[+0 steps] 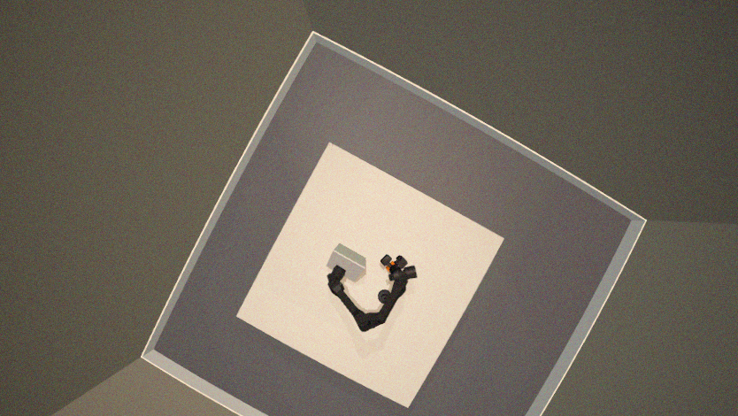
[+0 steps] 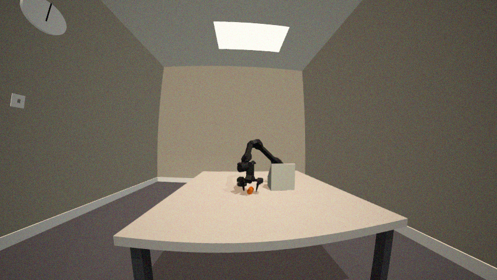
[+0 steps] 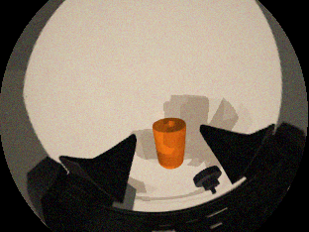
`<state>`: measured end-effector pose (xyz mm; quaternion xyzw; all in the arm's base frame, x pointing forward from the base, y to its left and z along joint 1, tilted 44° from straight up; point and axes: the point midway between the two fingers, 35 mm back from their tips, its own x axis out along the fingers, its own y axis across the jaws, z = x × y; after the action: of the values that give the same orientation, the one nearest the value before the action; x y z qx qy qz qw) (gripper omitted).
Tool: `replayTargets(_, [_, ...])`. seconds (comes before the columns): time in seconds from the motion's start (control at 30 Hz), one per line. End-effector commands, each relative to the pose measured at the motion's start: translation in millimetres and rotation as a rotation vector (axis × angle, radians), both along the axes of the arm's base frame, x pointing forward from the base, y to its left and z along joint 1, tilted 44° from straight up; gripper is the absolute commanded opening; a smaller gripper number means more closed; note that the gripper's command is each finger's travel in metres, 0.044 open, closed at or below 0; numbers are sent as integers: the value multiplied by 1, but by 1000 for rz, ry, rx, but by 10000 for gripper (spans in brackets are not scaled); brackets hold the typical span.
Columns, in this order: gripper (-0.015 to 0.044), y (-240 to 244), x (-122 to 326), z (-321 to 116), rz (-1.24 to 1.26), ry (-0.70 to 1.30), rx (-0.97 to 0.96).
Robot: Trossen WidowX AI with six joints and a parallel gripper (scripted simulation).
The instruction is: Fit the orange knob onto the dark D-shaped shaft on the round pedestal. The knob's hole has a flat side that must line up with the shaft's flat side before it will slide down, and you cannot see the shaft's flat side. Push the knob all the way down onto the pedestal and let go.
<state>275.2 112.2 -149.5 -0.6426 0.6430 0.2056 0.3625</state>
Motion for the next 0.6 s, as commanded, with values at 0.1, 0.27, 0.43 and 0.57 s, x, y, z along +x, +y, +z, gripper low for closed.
replayTargets(0.1, [414, -6, 1, -5, 8, 0, -5])
replayTargets(0.27, [282, -6, 1, -5, 8, 0, -5])
replayTargets(0.43, [240, -6, 1, -5, 8, 0, -5])
replayTargets(0.57, [240, -6, 1, -5, 8, 0, -5])
